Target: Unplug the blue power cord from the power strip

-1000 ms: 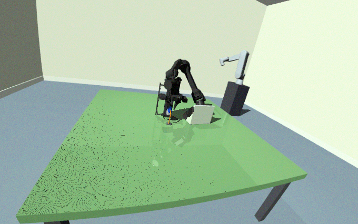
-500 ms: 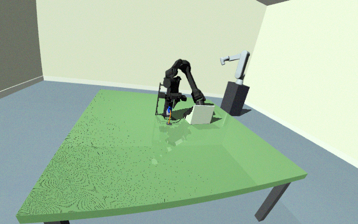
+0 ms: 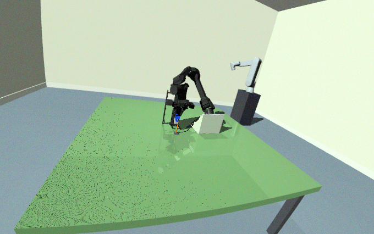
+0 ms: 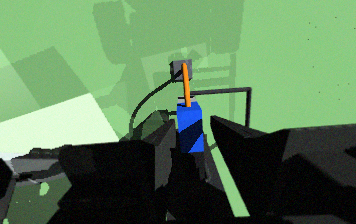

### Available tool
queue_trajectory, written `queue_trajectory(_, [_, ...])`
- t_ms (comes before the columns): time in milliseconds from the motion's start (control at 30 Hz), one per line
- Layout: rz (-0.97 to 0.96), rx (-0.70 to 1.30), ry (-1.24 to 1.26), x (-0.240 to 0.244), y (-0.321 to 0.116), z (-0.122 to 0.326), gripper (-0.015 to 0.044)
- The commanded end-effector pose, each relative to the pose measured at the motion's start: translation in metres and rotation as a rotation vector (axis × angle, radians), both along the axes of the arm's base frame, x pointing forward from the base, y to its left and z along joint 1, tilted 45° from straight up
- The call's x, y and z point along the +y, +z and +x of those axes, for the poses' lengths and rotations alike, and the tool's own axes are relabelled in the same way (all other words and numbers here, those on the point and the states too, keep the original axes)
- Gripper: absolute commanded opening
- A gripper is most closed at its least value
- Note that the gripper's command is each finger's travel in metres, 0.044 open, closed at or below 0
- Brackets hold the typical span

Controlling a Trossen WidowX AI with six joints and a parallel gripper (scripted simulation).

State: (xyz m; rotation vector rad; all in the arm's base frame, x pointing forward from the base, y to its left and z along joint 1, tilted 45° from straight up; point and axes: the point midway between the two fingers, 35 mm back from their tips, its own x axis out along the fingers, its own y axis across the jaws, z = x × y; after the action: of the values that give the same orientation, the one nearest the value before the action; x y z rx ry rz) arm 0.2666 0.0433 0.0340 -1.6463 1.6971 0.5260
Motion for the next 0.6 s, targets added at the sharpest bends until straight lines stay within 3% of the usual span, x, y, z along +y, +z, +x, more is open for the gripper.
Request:
queue_trajectory(0, [-0.005,0.005,0.004,-0.004,0.0027,-0.0026,0.016])
queue_trajectory(567, [-0.006,0.005,0.004,-0.0124,-0.0058,-0.0019,0.016])
